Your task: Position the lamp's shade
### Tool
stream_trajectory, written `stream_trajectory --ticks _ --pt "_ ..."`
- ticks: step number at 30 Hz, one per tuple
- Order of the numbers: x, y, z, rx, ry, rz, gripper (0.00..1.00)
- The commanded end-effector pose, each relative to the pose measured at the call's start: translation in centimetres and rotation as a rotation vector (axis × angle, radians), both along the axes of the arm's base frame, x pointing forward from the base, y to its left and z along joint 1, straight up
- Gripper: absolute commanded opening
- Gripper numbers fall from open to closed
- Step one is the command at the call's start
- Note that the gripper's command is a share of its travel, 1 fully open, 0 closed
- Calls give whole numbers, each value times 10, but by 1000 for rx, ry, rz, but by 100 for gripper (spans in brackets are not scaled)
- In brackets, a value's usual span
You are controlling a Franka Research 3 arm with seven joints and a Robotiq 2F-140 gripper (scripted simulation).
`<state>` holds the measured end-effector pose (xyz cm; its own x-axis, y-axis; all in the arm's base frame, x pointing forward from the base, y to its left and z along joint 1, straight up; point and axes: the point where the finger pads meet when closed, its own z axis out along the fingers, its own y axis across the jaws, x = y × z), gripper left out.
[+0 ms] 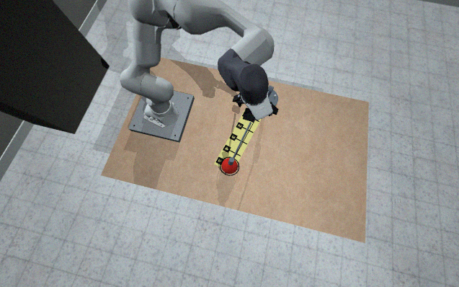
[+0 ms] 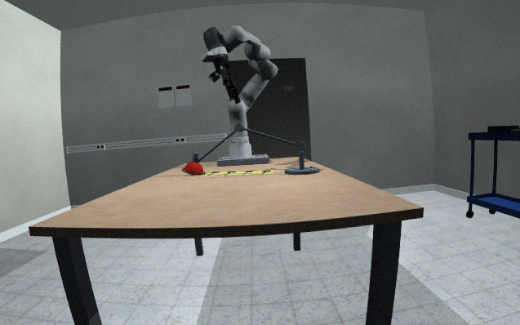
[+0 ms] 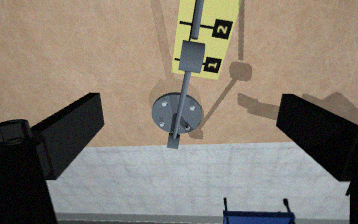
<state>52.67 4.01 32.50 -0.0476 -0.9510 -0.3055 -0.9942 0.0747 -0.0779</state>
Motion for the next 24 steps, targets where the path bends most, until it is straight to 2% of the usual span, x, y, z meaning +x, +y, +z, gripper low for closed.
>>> stream_trajectory --ticks 1,13,24 --pt "1 13 0 7 6 -24 100" --pt "4 66 0 0 0 0 100" --pt "12 74 3 -5 -4 18 100"
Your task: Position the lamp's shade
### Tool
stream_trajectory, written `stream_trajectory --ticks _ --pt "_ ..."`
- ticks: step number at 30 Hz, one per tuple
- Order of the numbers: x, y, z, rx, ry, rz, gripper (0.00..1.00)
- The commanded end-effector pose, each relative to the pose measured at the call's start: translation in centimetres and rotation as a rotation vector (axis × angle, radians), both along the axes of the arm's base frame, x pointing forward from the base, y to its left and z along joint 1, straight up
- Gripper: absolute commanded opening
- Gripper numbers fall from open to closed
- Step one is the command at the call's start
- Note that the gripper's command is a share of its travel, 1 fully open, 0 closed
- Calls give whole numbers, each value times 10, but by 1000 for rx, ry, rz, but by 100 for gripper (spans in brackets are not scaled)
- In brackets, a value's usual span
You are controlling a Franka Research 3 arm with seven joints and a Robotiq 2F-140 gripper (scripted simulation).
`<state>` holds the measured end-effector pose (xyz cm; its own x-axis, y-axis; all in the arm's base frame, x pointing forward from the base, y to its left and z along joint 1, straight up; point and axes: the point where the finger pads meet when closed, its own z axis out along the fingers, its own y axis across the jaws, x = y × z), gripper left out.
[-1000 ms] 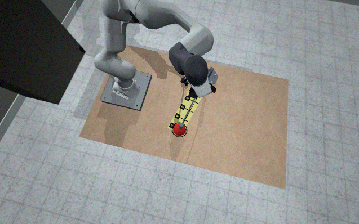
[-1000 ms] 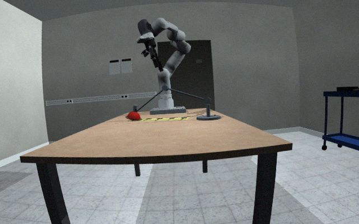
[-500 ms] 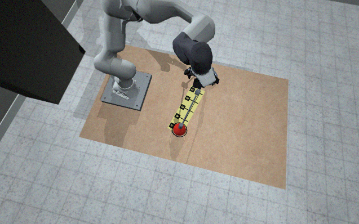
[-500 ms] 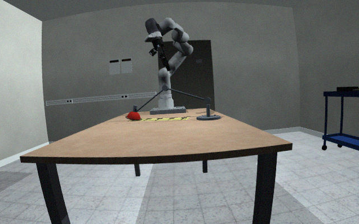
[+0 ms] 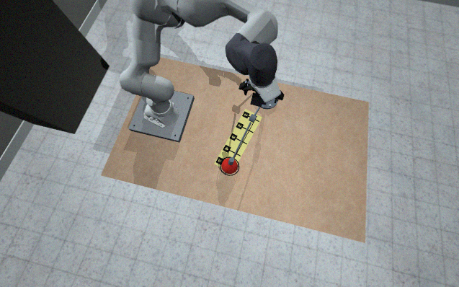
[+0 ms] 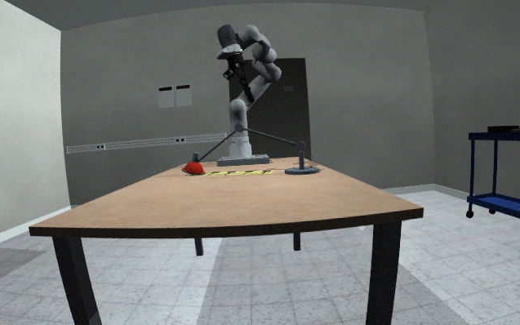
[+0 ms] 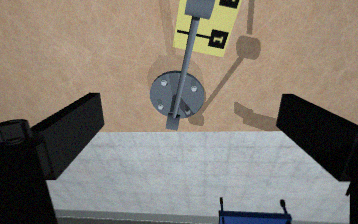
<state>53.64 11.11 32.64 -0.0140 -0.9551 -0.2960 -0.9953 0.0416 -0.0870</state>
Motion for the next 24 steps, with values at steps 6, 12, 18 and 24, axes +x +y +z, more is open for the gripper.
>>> stream_trajectory --ticks 6,12,18,24 --pt "8 8 4 2 2 -2 100" --pt "7 8 4 -38 17 -25 100" --pt "7 8 3 -98 39 -58 100" --pt "7 7 3 -148 57 -86 100"
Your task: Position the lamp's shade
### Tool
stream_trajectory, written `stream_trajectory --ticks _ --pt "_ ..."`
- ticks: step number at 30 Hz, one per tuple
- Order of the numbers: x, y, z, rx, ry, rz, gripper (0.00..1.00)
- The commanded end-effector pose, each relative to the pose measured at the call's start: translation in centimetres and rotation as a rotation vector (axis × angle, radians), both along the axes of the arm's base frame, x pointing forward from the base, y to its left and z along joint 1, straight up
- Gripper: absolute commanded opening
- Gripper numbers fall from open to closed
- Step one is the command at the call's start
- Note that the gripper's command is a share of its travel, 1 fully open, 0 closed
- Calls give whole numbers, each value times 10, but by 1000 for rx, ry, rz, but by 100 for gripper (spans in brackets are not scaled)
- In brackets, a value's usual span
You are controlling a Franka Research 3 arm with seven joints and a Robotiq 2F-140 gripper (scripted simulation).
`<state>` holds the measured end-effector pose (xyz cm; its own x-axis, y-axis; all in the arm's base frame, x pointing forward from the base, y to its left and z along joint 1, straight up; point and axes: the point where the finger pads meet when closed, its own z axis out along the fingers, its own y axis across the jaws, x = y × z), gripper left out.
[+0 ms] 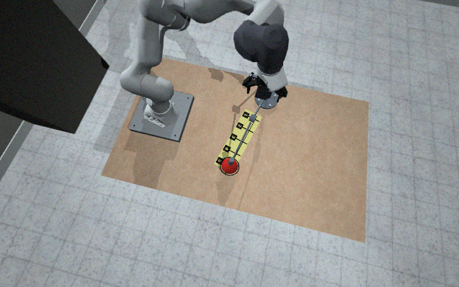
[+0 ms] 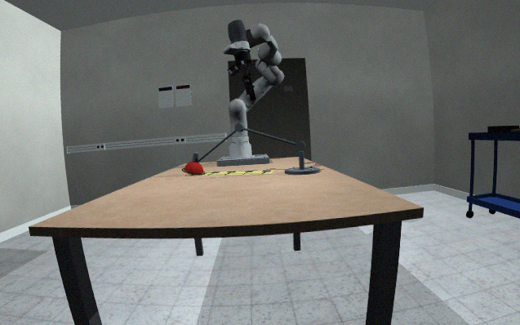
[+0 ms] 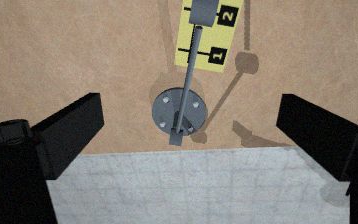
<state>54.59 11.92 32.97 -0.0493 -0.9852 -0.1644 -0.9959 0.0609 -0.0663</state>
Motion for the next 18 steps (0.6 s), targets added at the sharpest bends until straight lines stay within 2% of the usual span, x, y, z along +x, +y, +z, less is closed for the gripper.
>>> stream_trajectory --ticks 1,16,18 --pt "-3 -1 -1 -14 26 -57 100" --pt "0 1 0 -150 54 -101 100" --pt "0 1 0 -150 54 -101 100"
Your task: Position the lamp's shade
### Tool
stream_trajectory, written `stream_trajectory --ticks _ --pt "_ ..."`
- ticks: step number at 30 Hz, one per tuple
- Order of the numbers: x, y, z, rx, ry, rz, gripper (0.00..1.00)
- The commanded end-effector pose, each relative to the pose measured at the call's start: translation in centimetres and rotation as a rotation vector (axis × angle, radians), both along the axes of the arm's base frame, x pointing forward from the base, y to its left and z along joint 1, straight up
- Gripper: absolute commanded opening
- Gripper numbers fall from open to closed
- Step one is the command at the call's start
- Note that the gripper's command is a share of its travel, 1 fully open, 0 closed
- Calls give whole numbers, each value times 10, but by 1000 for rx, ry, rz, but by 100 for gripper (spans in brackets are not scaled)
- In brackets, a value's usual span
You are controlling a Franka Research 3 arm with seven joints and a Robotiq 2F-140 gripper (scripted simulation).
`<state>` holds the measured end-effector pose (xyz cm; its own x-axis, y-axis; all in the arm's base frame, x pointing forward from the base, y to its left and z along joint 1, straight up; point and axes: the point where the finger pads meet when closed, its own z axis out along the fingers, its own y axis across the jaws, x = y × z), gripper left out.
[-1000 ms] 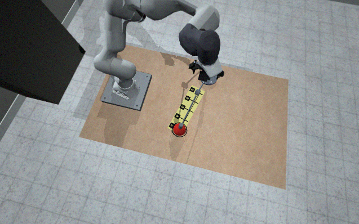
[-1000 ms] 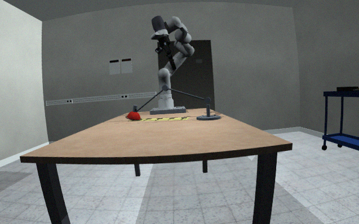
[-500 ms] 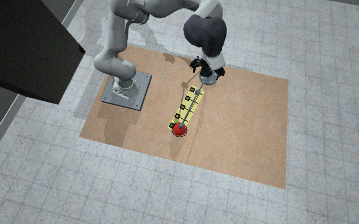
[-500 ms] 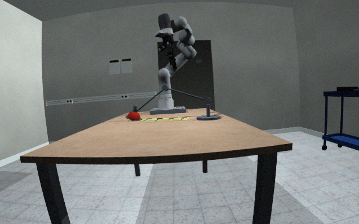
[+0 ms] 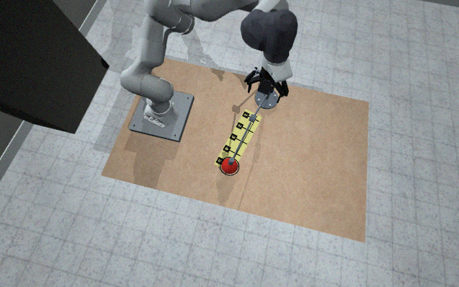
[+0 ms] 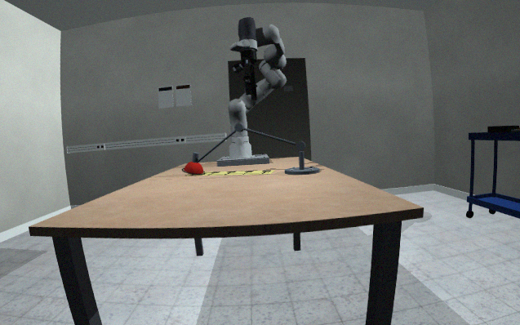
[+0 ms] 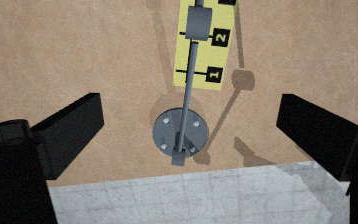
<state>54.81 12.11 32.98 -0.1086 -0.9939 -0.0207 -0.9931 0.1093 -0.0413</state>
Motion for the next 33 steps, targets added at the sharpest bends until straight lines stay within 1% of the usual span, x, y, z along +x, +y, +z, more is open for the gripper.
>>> stream_trajectory --ticks 1,17,32,33 --pt "-3 -1 0 -10 15 -49 100" --pt "-5 -3 -1 -17 37 -100 100" --pt "-4 -2 -50 -17 37 -100 100" --pt "-4 -2 -50 -17 37 -100 100"
